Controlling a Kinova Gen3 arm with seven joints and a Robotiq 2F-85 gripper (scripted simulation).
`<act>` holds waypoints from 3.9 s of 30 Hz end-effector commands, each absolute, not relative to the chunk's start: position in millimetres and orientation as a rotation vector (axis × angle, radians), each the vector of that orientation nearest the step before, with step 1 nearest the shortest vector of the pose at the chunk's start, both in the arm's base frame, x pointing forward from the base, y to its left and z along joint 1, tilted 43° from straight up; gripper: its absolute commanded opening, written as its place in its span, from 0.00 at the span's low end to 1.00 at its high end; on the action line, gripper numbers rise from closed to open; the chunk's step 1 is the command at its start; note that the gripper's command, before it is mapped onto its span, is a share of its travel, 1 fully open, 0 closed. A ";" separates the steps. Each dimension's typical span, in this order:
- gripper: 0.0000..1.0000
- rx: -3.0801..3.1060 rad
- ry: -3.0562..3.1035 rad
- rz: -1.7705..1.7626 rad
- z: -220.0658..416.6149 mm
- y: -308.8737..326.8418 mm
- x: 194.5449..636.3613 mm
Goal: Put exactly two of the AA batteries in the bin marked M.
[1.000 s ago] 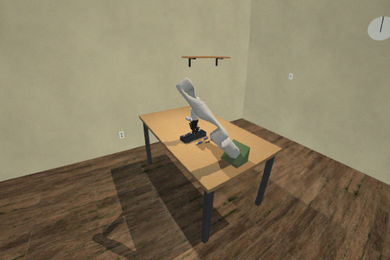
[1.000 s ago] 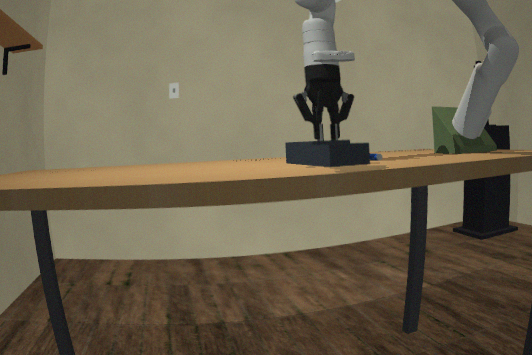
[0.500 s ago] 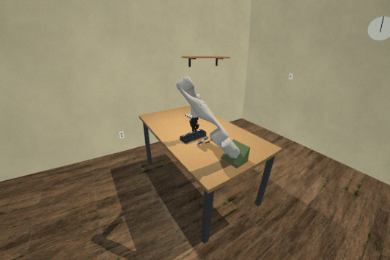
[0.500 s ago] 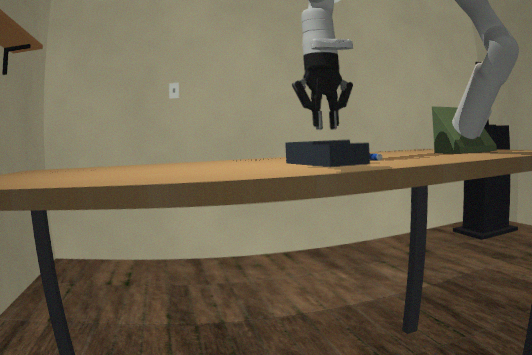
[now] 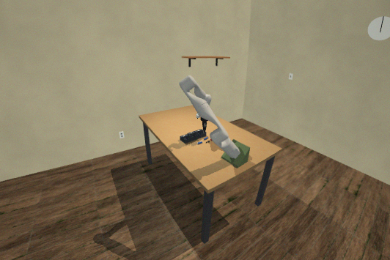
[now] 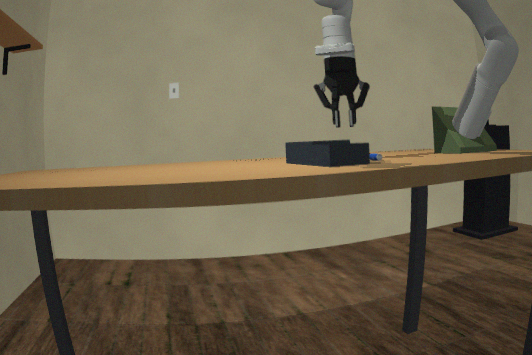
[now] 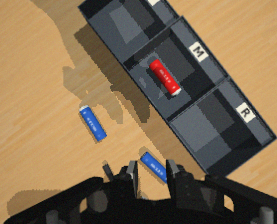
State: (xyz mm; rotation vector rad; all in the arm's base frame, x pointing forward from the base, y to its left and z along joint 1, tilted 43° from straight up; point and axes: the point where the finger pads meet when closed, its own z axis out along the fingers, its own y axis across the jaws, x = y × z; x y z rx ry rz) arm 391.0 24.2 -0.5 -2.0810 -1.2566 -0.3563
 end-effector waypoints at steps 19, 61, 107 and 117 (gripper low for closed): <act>0.29 -2.345 -0.492 -0.043 -33.8 -26.8 330.3; 0.29 -2.345 -0.492 -0.043 -60.0 -2.4 325.8; 0.09 -2.345 -0.492 -0.043 -88.3 22.9 322.6; 0.09 -2.345 -0.492 -0.043 -88.4 23.0 322.6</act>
